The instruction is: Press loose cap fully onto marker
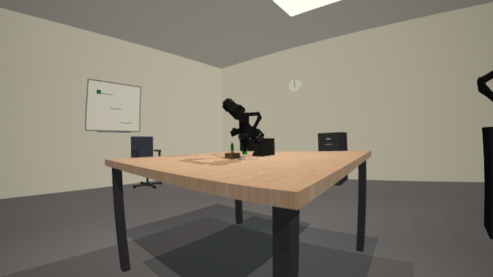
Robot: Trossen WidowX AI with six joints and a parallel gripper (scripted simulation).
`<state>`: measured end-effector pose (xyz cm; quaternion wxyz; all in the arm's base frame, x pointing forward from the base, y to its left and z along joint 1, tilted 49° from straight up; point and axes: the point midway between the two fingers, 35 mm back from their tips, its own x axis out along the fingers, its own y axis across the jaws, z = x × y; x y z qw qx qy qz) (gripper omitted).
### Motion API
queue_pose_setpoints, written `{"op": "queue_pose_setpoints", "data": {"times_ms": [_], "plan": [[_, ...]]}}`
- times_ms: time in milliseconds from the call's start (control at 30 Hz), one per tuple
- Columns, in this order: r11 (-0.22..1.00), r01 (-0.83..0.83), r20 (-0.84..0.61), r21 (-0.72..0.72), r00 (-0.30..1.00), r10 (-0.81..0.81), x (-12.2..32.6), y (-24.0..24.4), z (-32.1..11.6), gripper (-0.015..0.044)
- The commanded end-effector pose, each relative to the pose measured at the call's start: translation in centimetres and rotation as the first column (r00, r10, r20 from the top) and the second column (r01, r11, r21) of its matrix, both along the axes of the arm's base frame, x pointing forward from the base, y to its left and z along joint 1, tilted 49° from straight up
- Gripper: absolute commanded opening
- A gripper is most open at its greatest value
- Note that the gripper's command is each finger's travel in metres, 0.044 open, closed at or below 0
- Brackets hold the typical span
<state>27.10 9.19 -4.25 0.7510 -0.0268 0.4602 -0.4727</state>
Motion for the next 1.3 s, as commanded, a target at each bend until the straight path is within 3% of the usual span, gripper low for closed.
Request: {"op": "queue_pose_setpoints", "data": {"times_ms": [0, 300, 1267], "plan": [[1.000, 0.005, 0.004, 0.007, 1.000, -0.005, -0.2, 1.0, 0.9, 0.0000], [1.000, 0.005, 0.004, 0.006, 1.000, -0.005, -0.5, 2.2, 2.3, 0.0000], [1.000, 0.005, 0.001, 0.002, 1.000, -0.005, -1.1, -0.8, 12.7, 0.0000]]}}
